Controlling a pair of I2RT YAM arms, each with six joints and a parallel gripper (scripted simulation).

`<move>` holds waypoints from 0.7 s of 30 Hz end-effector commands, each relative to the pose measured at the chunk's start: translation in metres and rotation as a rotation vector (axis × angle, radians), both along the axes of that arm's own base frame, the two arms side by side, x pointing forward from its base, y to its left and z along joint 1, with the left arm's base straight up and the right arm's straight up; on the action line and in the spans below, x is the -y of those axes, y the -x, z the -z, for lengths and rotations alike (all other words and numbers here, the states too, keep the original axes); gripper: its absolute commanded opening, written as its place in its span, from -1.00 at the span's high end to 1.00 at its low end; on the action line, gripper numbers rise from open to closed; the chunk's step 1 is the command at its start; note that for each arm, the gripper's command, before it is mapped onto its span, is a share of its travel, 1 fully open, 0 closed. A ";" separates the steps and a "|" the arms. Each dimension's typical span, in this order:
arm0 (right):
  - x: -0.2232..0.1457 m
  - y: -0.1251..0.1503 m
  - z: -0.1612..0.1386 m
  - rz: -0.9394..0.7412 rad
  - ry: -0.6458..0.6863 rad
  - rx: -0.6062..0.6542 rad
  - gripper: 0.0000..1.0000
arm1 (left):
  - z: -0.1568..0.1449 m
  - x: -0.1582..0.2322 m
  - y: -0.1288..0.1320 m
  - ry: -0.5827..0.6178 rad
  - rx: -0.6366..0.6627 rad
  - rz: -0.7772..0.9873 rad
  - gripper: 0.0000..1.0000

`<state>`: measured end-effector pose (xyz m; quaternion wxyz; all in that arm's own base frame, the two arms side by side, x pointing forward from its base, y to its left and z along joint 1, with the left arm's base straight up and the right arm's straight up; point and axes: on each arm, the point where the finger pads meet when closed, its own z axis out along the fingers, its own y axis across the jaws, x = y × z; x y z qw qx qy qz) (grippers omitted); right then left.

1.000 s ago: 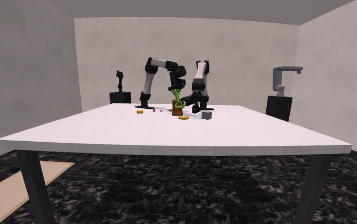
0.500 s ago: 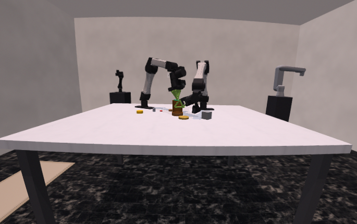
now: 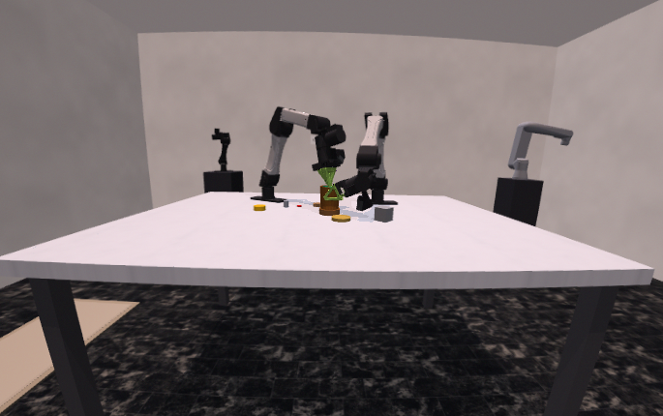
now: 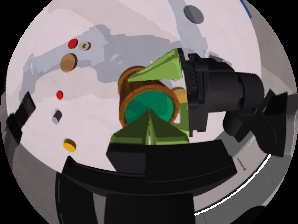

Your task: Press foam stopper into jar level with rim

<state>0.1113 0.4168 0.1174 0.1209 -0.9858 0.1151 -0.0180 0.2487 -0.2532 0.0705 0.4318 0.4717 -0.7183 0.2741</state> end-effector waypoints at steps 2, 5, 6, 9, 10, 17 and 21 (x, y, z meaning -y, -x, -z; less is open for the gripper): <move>0.009 0.000 0.013 0.000 0.036 -0.014 1.00 | 0.006 0.005 -0.001 0.010 0.043 0.029 -0.28; 0.010 0.001 0.016 0.000 0.043 -0.016 1.00 | 0.006 0.005 -0.001 0.010 0.043 0.029 -0.28; 0.010 0.001 0.016 0.000 0.043 -0.016 1.00 | 0.006 0.005 -0.001 0.010 0.043 0.029 -0.28; 0.011 0.001 0.019 0.000 0.046 -0.017 1.00 | 0.006 0.005 -0.001 0.010 0.043 0.029 -0.28; 0.010 0.001 0.019 0.000 0.048 -0.018 1.00 | 0.006 0.005 -0.001 0.010 0.043 0.029 -0.28; 0.011 0.001 0.026 0.000 0.058 -0.021 1.00 | 0.006 0.005 -0.001 0.010 0.043 0.029 -0.28; 0.011 0.001 0.030 0.000 0.067 -0.023 1.00 | 0.006 0.005 -0.001 0.010 0.043 0.029 -0.28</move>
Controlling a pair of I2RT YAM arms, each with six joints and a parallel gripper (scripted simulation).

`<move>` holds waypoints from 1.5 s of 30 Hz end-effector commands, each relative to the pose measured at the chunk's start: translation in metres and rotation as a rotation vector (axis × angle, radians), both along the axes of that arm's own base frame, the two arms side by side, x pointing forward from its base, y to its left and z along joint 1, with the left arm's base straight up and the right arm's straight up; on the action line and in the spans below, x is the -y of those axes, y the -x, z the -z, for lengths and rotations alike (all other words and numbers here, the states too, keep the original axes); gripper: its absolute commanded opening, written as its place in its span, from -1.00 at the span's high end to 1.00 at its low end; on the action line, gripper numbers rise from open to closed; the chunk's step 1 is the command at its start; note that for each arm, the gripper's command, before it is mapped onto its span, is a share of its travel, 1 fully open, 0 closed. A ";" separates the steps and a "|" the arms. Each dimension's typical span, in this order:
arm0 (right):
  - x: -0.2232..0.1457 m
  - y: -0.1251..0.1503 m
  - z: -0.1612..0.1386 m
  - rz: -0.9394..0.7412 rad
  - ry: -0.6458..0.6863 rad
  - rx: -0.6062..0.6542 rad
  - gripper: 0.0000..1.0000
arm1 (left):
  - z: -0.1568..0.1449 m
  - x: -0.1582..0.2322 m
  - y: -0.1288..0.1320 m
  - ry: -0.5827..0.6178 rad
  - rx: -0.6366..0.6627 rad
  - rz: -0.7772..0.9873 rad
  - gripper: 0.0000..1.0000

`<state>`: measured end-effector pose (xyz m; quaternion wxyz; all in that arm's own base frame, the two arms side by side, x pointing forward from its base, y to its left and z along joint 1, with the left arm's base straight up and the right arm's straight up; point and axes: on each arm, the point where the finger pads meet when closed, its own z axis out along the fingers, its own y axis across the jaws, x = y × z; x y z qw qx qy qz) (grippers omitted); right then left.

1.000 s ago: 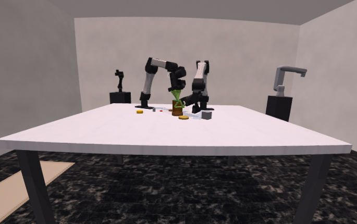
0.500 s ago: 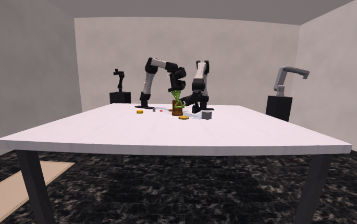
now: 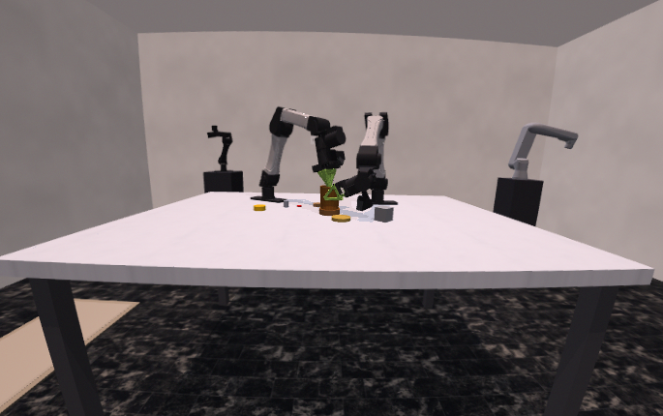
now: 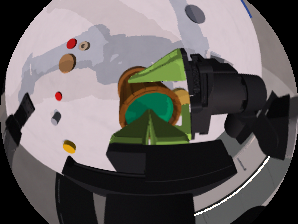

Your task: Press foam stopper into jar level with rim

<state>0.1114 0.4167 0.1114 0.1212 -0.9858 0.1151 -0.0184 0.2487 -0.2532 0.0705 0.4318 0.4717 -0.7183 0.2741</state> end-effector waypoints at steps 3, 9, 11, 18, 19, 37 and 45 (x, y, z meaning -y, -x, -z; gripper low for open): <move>0.012 0.002 0.025 -0.001 0.070 -0.025 1.00 | 0.006 0.005 -0.001 0.010 0.043 0.029 -0.28; 0.013 0.002 0.029 -0.001 0.076 -0.027 1.00 | 0.006 0.005 -0.001 0.010 0.043 0.029 -0.28; 0.013 0.002 0.029 -0.001 0.072 -0.026 1.00 | 0.006 0.005 -0.001 0.010 0.043 0.029 -0.28; 0.014 0.002 0.032 -0.001 0.077 -0.028 1.00 | 0.006 0.005 -0.001 0.010 0.043 0.029 -0.28; 0.014 0.002 0.032 -0.001 0.077 -0.028 1.00 | 0.006 0.005 -0.001 0.010 0.043 0.029 -0.28; 0.014 0.003 0.039 -0.001 0.080 -0.030 1.00 | 0.006 0.005 -0.001 0.010 0.043 0.029 -0.28; 0.014 0.003 0.042 -0.001 0.080 -0.031 1.00 | 0.006 0.005 -0.001 0.010 0.043 0.029 -0.28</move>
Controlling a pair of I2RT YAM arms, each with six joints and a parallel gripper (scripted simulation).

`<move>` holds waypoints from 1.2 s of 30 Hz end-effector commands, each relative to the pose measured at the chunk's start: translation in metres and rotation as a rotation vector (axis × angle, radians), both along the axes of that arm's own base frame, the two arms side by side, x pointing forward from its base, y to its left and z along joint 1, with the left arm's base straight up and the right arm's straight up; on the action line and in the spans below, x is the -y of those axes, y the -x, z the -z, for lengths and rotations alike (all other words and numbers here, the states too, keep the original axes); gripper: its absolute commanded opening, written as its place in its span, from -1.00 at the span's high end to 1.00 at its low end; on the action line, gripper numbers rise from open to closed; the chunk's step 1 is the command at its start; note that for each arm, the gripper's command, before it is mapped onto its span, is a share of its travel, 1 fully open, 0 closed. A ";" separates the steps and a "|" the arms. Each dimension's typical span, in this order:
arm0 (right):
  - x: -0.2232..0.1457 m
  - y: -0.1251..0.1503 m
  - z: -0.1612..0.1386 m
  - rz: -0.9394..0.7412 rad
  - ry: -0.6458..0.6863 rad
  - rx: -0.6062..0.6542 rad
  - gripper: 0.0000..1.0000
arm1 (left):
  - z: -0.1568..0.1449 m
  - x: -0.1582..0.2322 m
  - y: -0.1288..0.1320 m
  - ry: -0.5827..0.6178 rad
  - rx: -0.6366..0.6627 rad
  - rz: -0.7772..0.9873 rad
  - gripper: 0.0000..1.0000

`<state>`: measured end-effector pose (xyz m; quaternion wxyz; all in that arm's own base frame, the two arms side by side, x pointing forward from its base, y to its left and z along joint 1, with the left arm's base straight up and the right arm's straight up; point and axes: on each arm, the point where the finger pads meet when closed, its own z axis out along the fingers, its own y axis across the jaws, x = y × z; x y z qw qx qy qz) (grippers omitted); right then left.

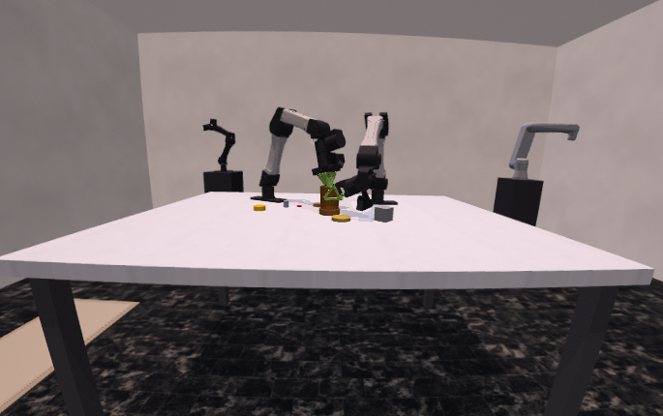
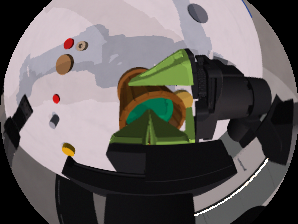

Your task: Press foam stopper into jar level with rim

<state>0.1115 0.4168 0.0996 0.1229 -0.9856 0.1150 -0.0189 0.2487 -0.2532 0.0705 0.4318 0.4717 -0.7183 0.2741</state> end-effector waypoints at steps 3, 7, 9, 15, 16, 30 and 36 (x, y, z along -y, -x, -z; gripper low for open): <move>0.017 0.004 0.033 -0.001 0.094 -0.035 1.00 | 0.006 0.005 -0.001 0.010 0.043 0.029 -0.28; 0.017 0.004 0.034 -0.001 0.097 -0.037 1.00 | 0.006 0.005 -0.001 0.010 0.043 0.029 -0.28; 0.017 0.004 0.034 -0.001 0.097 -0.037 1.00 | 0.006 0.005 -0.001 0.010 0.043 0.029 -0.28; 0.018 0.004 0.039 -0.001 0.101 -0.038 1.00 | 0.006 0.005 -0.001 0.010 0.043 0.029 -0.28; 0.017 0.004 0.040 -0.001 0.095 -0.037 1.00 | 0.006 0.005 -0.001 0.010 0.043 0.029 -0.28; 0.021 0.005 0.043 -0.001 0.113 -0.043 1.00 | 0.006 0.005 -0.001 0.010 0.043 0.029 -0.28; 0.013 0.002 0.025 0.000 0.085 -0.035 1.00 | 0.006 0.005 -0.001 0.010 0.043 0.029 -0.28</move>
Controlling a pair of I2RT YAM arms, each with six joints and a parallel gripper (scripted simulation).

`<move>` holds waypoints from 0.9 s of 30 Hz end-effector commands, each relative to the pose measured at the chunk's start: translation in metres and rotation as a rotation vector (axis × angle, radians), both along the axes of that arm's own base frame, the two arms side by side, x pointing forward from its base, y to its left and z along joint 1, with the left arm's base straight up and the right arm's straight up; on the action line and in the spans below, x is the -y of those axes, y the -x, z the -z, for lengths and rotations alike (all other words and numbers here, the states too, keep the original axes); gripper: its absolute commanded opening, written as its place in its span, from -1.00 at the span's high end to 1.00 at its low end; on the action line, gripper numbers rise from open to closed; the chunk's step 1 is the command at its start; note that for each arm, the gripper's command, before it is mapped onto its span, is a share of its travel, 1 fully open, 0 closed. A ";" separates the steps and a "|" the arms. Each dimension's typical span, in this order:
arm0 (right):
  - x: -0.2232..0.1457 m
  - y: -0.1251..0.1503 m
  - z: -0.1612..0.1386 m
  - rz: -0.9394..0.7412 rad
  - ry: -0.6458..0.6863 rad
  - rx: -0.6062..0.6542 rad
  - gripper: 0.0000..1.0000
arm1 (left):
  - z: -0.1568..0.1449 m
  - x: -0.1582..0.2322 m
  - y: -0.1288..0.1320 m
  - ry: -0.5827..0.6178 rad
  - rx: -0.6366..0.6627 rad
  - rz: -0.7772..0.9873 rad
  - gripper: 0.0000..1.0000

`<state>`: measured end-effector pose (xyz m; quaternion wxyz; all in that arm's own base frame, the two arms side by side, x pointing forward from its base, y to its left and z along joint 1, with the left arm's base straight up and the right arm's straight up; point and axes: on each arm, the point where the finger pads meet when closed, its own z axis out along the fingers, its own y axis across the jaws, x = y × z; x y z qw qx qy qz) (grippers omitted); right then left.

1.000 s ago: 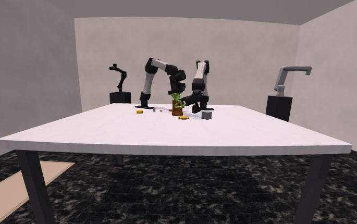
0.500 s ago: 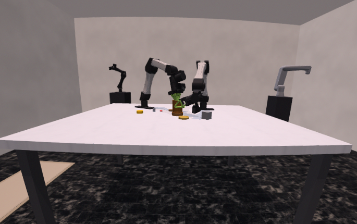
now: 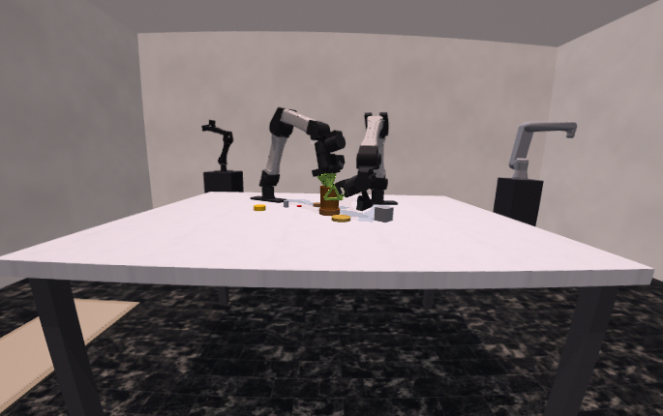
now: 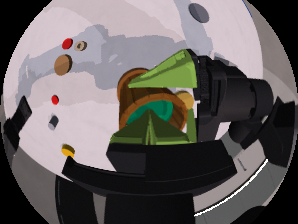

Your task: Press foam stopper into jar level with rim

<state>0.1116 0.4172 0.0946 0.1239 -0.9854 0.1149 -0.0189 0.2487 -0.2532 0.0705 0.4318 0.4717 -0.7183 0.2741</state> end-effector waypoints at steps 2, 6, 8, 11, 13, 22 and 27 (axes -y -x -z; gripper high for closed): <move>0.010 0.002 0.015 0.001 0.080 -0.034 1.00 | 0.006 0.005 -0.001 0.010 0.043 0.029 -0.28; 0.010 0.002 0.009 0.001 0.080 -0.034 1.00 | 0.006 0.005 -0.001 0.010 0.043 0.029 -0.28; 0.010 0.004 0.005 -0.002 0.075 -0.033 1.00 | 0.006 0.005 -0.001 0.010 0.043 0.029 -0.28; 0.006 0.000 -0.003 0.003 0.062 -0.029 1.00 | 0.006 0.005 -0.001 0.010 0.043 0.029 -0.28; 0.006 0.000 -0.004 0.003 0.066 -0.031 1.00 | 0.006 0.005 -0.001 0.010 0.043 0.029 -0.28; 0.004 -0.001 -0.024 0.007 0.050 -0.026 1.00 | 0.006 0.005 -0.001 0.010 0.043 0.029 -0.28; 0.003 -0.001 -0.029 0.009 0.046 -0.024 1.00 | 0.006 0.005 -0.001 0.010 0.043 0.029 -0.28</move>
